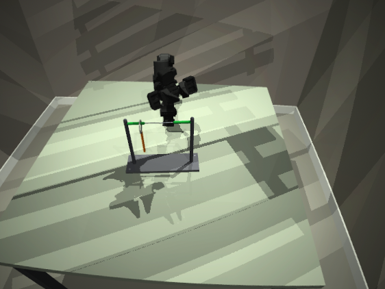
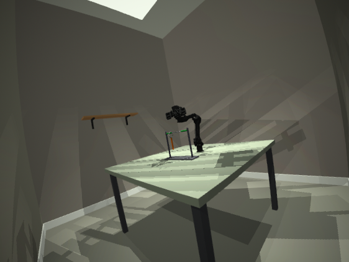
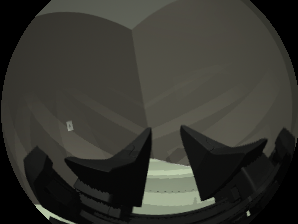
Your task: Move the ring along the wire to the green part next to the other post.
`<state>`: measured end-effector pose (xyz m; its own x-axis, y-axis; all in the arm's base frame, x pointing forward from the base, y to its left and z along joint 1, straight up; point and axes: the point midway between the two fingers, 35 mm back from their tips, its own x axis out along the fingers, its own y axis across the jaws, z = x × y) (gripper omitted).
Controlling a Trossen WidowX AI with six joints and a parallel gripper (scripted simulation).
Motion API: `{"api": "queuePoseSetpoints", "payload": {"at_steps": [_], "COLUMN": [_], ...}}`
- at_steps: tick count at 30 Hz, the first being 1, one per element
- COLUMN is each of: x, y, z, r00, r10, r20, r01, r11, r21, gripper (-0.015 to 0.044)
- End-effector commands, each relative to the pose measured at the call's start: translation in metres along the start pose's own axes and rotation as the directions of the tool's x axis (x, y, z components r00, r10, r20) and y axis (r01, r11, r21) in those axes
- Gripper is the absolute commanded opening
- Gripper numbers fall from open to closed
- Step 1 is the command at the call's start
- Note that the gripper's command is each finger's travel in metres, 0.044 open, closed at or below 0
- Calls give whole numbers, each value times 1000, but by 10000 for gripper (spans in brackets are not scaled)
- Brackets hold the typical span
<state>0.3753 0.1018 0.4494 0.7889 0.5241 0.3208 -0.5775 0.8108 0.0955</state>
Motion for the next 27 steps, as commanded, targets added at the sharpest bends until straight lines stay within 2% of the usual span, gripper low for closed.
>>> {"api": "queuePoseSetpoints", "payload": {"at_steps": [1,15,27], "x": [-20,-111,-216], "y": [-30,-126,-181], "z": [-8,-27,-42], "r00": [997,939,821], "r10": [-67,-331,-558], "r20": [-24,-89,-121], "r01": [64,279,406], "r11": [994,890,719], "r21": [-88,-360,-564], "gripper": [160,160,160]}}
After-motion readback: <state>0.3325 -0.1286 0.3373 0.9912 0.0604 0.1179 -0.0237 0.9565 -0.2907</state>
